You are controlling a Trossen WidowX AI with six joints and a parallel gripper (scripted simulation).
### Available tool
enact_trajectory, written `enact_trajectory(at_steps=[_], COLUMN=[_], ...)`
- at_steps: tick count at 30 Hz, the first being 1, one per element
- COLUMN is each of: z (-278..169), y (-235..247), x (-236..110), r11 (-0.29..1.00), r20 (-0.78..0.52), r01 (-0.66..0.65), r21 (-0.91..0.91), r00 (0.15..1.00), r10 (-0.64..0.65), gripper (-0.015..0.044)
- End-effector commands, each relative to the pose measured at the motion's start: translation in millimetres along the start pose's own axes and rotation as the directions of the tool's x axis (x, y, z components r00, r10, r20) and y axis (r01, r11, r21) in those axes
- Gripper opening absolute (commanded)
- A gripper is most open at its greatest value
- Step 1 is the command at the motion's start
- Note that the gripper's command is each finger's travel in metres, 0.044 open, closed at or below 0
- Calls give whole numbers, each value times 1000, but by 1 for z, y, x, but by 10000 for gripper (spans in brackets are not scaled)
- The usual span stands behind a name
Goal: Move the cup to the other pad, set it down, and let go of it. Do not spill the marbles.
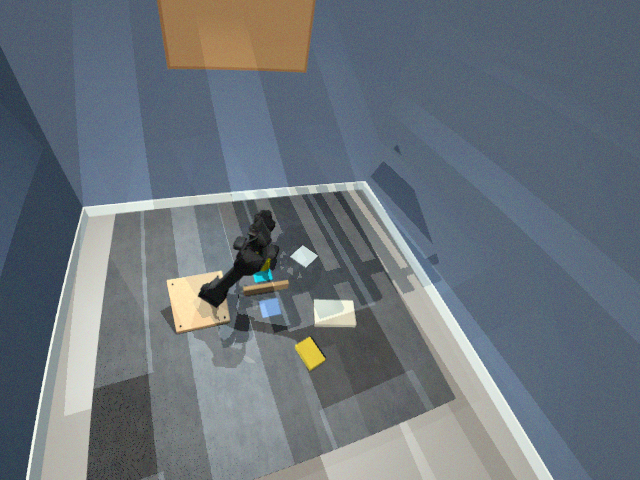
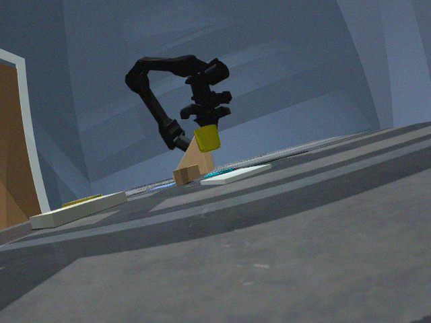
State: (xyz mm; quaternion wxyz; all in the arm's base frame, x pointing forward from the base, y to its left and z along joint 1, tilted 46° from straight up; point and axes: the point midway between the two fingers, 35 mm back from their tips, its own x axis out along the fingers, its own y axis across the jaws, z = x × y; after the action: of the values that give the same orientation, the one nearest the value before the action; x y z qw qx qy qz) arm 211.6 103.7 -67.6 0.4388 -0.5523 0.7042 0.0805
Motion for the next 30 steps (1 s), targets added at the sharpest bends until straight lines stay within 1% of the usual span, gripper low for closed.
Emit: enact_trajectory(at_steps=[1, 30], z=[5, 7], y=[2, 2], x=[0, 48], r11=[1000, 1000], r20=[4, 3], r01=[-3, -1], r21=[4, 5], r00=[1000, 1000], r10=[3, 1], gripper=[0, 0])
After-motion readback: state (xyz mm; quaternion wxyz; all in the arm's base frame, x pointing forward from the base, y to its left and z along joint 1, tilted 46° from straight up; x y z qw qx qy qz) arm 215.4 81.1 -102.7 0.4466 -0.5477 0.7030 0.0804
